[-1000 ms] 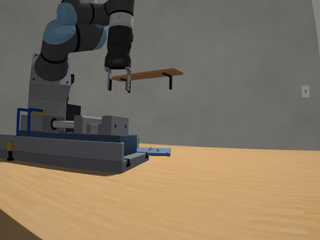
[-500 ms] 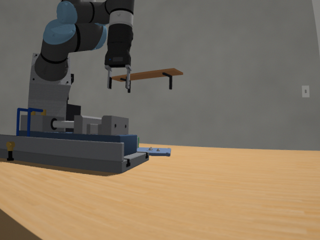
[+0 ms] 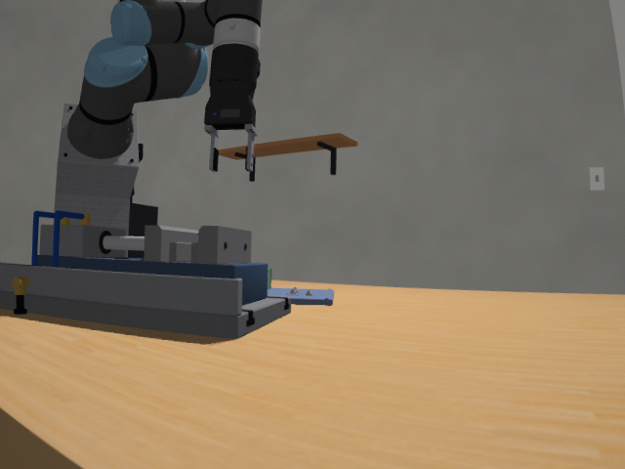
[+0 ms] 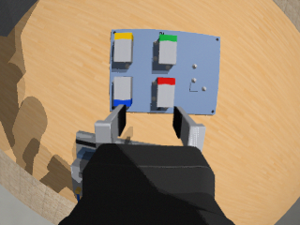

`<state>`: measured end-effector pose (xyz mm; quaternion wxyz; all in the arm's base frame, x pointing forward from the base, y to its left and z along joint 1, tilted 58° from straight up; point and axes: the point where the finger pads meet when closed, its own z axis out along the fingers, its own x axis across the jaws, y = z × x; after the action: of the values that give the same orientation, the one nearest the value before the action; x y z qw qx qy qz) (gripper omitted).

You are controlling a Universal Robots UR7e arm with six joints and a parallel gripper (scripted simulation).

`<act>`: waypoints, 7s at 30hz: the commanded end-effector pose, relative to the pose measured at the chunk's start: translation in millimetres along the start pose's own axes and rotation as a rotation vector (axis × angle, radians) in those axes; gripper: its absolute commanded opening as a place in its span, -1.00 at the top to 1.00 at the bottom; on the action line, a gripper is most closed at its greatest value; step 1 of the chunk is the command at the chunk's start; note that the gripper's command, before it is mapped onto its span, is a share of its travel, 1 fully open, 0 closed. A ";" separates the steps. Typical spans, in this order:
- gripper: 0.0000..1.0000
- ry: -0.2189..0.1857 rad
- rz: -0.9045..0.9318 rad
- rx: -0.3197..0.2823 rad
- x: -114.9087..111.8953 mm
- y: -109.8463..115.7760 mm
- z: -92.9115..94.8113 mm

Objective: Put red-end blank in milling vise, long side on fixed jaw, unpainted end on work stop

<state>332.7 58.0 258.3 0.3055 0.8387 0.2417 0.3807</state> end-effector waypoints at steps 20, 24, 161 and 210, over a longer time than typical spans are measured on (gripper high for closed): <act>-1.00 0.000 0.000 -0.003 -0.8 28.2 -5.3; -1.00 0.001 0.000 -0.001 -0.8 26.9 -5.0; -1.00 0.001 0.000 -0.001 -0.1 20.6 66.6; -1.00 0.001 0.000 -0.001 -0.9 36.3 54.7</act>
<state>381.9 20.0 246.6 0.3062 0.8386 0.2412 0.3805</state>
